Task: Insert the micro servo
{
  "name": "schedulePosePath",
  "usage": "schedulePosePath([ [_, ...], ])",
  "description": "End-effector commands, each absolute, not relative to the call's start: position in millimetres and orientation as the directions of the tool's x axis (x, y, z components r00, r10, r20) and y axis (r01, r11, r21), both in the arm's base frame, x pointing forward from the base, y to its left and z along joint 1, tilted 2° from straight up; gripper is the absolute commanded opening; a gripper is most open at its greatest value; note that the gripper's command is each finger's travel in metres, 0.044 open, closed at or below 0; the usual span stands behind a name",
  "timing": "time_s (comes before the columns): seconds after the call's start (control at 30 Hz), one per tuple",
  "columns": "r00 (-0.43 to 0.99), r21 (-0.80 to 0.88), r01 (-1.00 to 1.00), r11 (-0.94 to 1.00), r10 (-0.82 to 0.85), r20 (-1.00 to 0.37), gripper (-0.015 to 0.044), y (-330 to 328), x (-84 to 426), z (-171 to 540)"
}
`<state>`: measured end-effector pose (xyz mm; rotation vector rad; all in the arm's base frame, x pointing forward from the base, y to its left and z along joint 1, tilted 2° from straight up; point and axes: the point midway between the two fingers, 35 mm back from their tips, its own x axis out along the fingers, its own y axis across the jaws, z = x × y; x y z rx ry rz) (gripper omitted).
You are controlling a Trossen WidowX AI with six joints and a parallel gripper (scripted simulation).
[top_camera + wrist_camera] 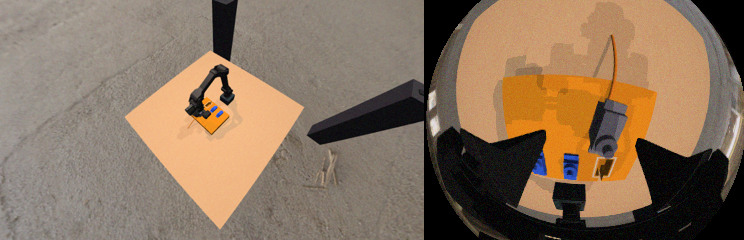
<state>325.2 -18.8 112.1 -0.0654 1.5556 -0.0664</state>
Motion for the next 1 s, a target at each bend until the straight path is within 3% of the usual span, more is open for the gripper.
schedulePosePath([
  [0.0,0.048,-0.034,0.132,0.991,-0.041,-0.998,0.0440,-40,328,118],
  [0.97,0.060,-0.017,0.175,0.984,-0.028,-0.998,0.0440,-49,330,80],
])
